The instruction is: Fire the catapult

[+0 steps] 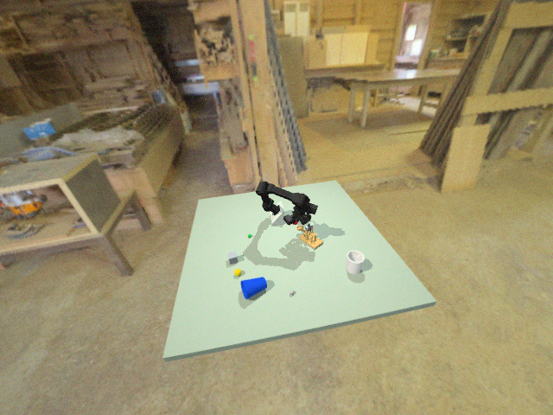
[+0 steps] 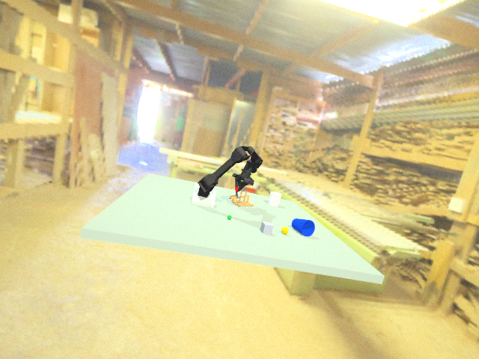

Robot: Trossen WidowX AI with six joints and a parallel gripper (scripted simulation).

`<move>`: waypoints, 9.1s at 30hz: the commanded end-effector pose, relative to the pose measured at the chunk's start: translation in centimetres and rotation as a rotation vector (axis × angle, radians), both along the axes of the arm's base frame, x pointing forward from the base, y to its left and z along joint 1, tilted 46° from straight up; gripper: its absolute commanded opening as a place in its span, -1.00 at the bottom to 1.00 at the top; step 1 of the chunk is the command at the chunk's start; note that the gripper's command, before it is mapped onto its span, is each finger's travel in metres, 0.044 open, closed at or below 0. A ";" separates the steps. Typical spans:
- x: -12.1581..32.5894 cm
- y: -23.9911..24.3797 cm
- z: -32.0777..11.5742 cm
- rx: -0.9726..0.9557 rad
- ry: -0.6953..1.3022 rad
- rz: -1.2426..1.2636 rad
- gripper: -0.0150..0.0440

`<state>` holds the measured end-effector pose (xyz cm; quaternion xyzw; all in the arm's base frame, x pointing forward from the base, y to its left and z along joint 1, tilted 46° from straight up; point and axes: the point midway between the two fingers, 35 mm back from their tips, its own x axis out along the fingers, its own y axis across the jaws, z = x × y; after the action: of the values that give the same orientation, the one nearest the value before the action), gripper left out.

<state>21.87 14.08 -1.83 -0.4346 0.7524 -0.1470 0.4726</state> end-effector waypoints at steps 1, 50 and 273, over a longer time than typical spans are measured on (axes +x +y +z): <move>-0.9 0.8 -2.0 -0.019 0.036 0.006 -0.49; -1.5 3.7 -1.3 0.053 0.030 0.065 0.75; -6.2 1.1 -10.9 -0.753 1.426 1.478 -0.49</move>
<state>15.61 15.86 -12.29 -0.8822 0.3137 0.2390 -0.2574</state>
